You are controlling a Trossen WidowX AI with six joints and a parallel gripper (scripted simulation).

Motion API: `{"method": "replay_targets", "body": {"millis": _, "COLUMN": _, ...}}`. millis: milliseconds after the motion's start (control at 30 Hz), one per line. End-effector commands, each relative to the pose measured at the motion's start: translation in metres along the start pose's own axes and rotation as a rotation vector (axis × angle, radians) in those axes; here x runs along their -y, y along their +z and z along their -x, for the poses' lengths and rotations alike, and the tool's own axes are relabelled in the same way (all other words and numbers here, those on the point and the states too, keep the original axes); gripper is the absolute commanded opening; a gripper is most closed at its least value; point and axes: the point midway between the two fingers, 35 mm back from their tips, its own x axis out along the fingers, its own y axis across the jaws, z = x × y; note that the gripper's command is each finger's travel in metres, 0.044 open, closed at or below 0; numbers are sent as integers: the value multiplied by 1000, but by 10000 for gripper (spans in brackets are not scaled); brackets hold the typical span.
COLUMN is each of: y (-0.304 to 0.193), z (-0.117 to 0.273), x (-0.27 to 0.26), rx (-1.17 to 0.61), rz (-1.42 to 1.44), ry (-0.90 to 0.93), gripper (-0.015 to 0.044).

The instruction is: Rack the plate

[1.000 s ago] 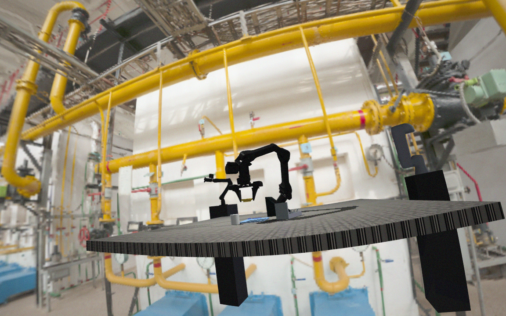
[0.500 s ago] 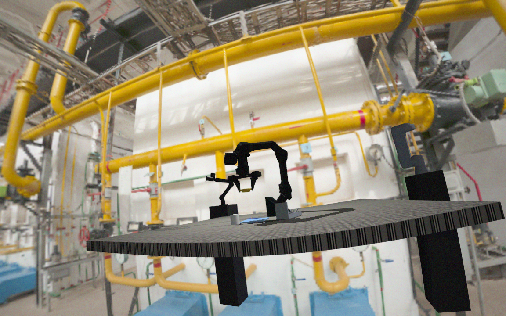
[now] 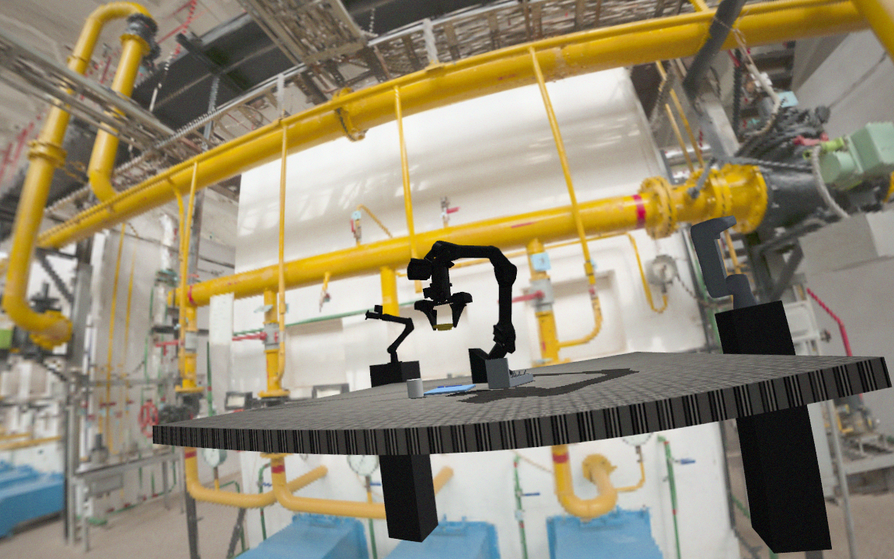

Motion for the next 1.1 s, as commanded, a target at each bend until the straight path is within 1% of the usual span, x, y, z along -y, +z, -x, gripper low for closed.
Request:
{"method": "replay_targets", "body": {"millis": 0, "y": -6, "z": 2, "x": -20, "rx": 3, "rz": -133, "ry": -1, "gripper": 0}}
{"method": "replay_targets", "body": {"millis": 500, "y": -36, "z": 9, "x": -92, "rx": 40, "rz": -650, "ry": -13, "gripper": 0}}
{"method": "replay_targets", "body": {"millis": 1067, "y": -87, "z": 6, "x": -159, "rx": 80, "rz": -1237, "ry": 15, "gripper": 0}}
